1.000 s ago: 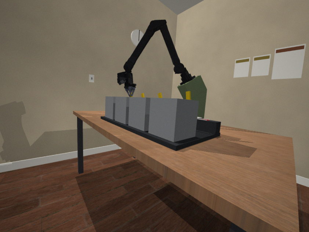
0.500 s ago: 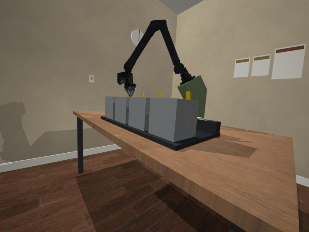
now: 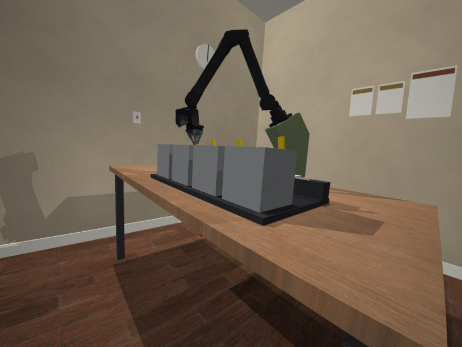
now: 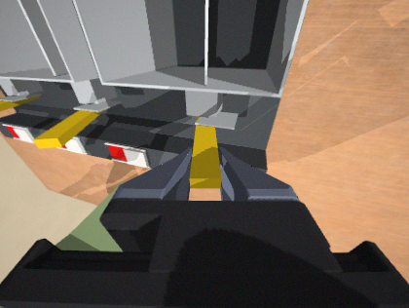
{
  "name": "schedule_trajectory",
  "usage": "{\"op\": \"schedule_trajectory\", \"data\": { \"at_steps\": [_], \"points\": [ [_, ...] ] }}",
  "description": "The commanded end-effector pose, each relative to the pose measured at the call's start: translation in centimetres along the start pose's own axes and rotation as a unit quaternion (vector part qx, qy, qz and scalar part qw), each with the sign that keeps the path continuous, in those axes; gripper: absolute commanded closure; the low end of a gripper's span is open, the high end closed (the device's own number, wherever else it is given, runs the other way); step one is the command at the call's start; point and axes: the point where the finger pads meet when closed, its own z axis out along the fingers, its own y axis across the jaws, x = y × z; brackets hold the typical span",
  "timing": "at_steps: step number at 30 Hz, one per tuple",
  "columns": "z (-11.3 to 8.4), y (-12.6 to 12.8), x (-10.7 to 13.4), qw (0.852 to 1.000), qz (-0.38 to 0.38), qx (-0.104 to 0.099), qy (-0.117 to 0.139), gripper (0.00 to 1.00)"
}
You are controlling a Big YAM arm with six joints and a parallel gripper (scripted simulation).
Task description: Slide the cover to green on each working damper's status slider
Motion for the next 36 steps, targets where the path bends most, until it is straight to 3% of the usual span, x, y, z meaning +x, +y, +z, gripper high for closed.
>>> {"op": "schedule_trajectory", "data": {
  "at_steps": [1,5,9,24,26,28,36],
  "points": [
    [0.3,-1.0,-0.4,1.0,0.001,-0.004,0.004,0.71],
    [0.3,-0.9,-0.5,1.0,0.001,-0.005,0.003,0.71],
    [0.3,-0.9,-0.5,1.0,0.001,-0.005,0.003,0.64],
    [0.0,-1.1,-0.3,1.0,0.001,-0.003,0.003,0.64],
    [-0.3,-1.3,-0.2,1.0,0.002,-0.002,0.003,0.64],
    [-2.3,-1.3,-1.1,1.0,-0.005,0.012,-0.01,0.64],
    [-4.4,-1.3,-1.2,1.0,-0.006,0.013,-0.01,0.64]
  ]
}}
